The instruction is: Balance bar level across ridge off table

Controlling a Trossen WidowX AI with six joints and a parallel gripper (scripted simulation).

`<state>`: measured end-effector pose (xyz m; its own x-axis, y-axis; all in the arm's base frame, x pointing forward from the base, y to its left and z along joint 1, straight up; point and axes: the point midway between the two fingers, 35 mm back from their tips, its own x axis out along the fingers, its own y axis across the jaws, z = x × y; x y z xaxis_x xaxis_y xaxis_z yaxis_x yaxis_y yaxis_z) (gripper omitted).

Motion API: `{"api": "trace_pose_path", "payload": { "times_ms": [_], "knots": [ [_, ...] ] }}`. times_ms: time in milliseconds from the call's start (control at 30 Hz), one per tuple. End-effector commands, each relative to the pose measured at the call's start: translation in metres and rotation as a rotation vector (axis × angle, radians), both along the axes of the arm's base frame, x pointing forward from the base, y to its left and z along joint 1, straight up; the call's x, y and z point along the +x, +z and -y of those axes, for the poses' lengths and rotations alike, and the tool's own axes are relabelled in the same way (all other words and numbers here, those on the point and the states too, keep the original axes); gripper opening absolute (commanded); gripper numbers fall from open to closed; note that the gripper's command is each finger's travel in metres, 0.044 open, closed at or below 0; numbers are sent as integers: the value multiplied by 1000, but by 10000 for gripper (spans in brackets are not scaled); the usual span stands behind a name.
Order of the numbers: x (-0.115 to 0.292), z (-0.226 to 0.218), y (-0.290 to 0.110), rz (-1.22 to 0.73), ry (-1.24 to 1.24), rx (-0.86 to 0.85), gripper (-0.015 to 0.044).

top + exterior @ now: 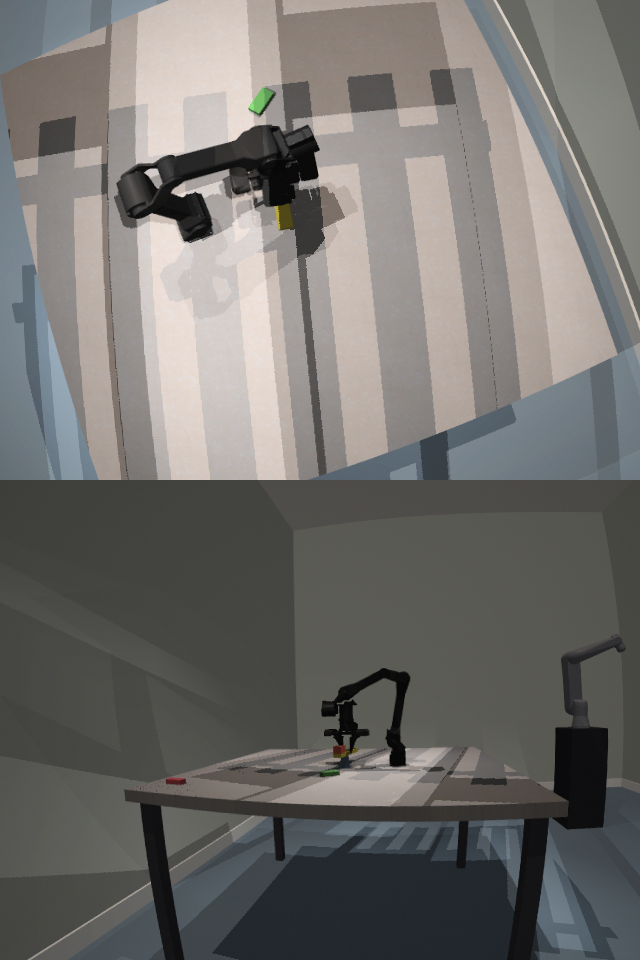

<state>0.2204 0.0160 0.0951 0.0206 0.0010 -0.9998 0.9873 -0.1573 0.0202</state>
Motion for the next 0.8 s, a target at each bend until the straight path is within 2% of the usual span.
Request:
{"api": "trace_pose_path", "payload": {
  "times_ms": [0, 267, 467, 767],
  "knots": [
    [0, 0, 0, 0, 0, 0, 0],
    [0, 0, 0, 0, 0, 0, 0],
    [0, 0, 0, 0, 0, 0, 157],
    [0, 0, 0, 0, 0, 0, 167]
  ]
}}
